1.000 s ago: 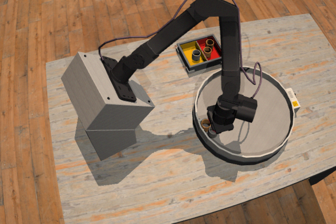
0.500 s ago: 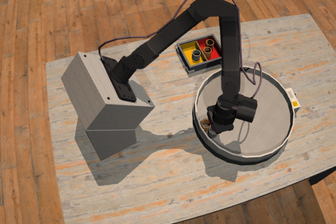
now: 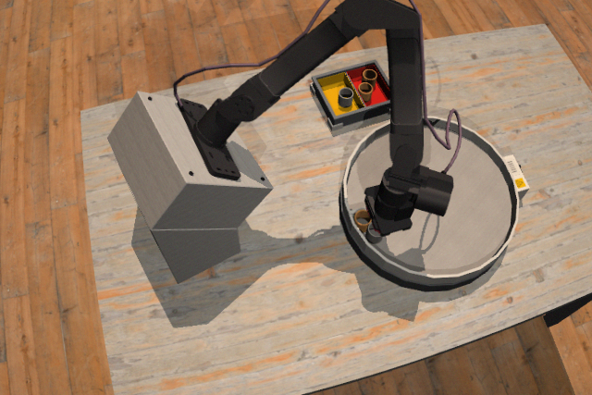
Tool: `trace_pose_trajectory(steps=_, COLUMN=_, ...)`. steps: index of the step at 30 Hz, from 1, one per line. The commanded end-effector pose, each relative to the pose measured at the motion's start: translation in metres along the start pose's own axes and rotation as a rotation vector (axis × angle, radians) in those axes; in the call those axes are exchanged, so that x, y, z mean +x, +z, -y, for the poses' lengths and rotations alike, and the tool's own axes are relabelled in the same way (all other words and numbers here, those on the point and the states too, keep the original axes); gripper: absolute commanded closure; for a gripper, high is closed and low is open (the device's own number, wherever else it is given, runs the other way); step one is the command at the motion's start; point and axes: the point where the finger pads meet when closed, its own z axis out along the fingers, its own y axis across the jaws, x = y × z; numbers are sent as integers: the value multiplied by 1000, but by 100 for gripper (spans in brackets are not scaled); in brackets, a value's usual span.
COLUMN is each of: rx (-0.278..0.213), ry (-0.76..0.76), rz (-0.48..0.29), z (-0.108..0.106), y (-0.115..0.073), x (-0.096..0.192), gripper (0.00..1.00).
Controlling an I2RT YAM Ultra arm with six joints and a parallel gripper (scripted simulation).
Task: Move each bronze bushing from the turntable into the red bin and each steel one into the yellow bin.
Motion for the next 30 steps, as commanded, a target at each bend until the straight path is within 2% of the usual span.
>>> trace_pose_trajectory(steps=1, rx=15, ry=4, rz=26, z=11, y=-7, x=-7, gripper=86)
trace_pose_trajectory(steps=30, rx=12, ry=6, rz=21, z=12, y=-6, x=-5, gripper=86)
